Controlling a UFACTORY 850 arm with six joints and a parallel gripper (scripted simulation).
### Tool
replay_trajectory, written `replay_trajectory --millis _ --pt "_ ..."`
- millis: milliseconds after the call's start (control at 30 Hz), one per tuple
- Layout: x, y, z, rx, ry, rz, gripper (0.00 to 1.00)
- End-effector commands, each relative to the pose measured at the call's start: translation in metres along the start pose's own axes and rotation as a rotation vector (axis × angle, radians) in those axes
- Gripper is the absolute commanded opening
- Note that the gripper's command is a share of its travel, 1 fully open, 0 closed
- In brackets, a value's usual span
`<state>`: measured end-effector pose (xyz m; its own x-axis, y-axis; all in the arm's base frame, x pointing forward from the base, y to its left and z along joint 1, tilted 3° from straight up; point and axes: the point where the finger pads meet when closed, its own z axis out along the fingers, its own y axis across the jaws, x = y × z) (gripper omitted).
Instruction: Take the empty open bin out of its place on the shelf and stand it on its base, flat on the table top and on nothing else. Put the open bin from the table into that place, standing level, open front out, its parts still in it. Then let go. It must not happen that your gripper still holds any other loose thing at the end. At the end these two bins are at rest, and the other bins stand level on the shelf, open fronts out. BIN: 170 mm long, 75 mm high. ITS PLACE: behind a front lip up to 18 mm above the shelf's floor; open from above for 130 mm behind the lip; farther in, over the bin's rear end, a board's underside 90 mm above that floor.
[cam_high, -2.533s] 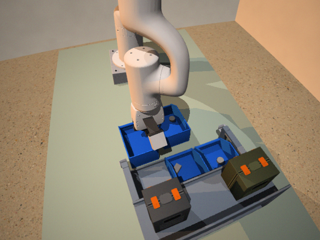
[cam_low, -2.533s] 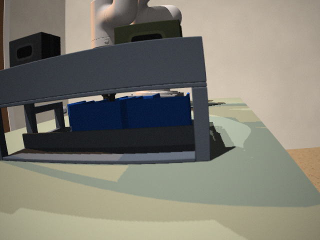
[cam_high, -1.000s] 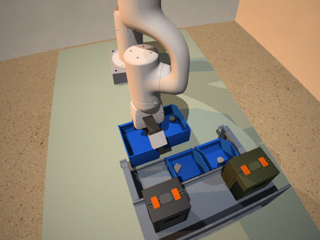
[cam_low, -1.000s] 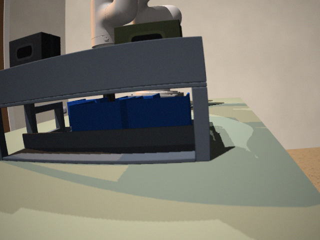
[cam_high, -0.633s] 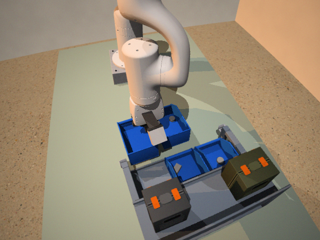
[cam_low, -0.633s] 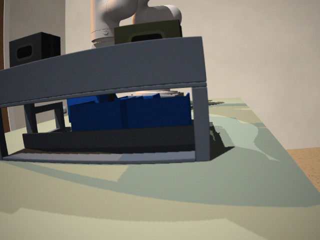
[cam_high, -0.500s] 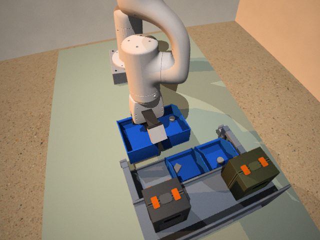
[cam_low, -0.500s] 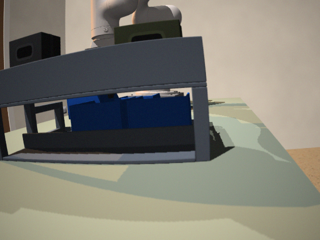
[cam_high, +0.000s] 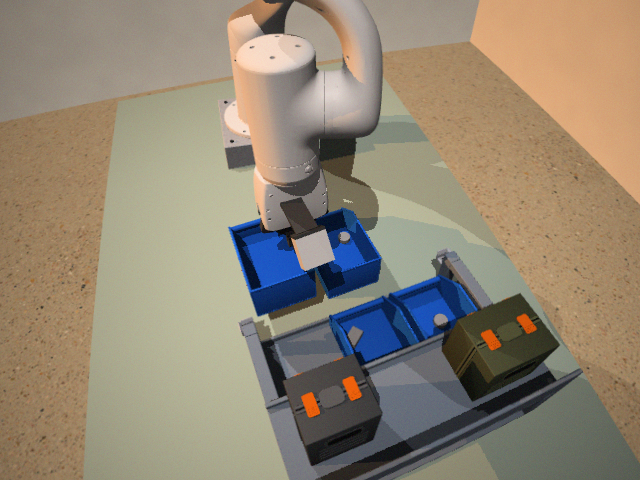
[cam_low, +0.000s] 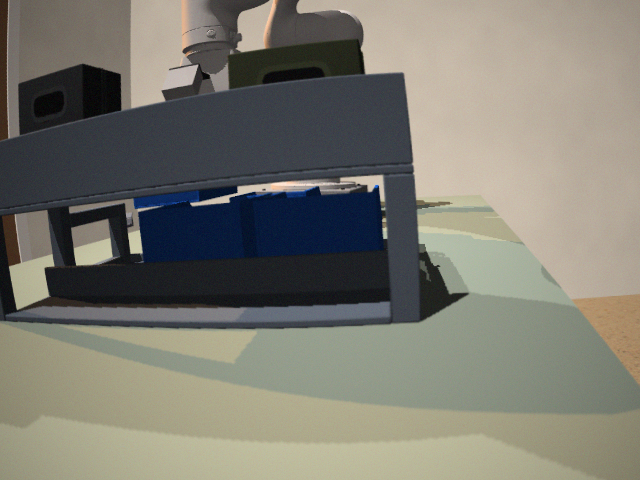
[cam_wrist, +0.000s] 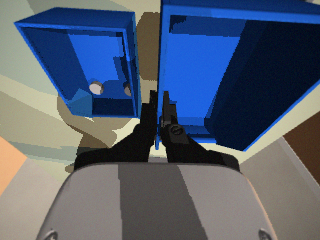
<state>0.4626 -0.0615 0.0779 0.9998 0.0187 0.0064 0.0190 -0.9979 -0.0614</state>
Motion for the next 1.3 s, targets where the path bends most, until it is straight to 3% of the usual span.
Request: replay_trajectory --millis 0,967,1267 --pt "0.001 0.0 -0.009 -0.001 0.001 0.0 0.0" --pt "0.0 -0.008 -0.012 -0.001 0.001 0.0 0.0" --pt "-0.005 -0.054 -0.012 -0.001 0.001 0.0 0.0"
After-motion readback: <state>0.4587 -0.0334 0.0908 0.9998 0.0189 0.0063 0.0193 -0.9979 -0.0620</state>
